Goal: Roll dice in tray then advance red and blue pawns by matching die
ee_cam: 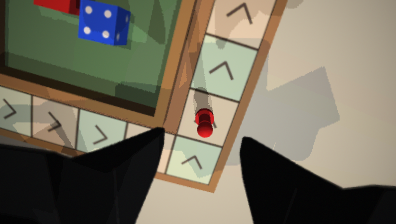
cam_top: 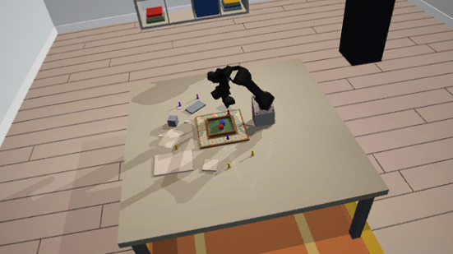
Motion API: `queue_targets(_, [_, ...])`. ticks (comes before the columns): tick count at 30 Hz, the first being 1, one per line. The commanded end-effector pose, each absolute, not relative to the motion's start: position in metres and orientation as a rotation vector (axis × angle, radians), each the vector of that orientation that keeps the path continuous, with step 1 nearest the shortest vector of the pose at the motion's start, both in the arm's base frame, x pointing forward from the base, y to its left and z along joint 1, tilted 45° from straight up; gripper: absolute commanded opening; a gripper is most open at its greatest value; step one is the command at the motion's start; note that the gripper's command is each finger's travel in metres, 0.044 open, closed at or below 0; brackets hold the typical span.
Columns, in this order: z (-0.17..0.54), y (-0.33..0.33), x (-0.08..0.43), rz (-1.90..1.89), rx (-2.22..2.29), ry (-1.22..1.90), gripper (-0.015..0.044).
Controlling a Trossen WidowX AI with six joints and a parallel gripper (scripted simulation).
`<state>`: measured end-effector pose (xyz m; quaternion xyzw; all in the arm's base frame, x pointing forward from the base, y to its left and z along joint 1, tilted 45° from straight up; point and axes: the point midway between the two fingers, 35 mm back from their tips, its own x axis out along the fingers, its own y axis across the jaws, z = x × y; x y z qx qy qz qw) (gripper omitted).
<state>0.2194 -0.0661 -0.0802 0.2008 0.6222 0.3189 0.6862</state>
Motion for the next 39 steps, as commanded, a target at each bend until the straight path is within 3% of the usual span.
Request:
queue_targets(1, [-0.088,-0.065,0.207,0.808,0.365,1.349,0.0200])
queue_targets(39, [-0.127,-0.027,0.208,0.810,0.367,1.347,0.0200])
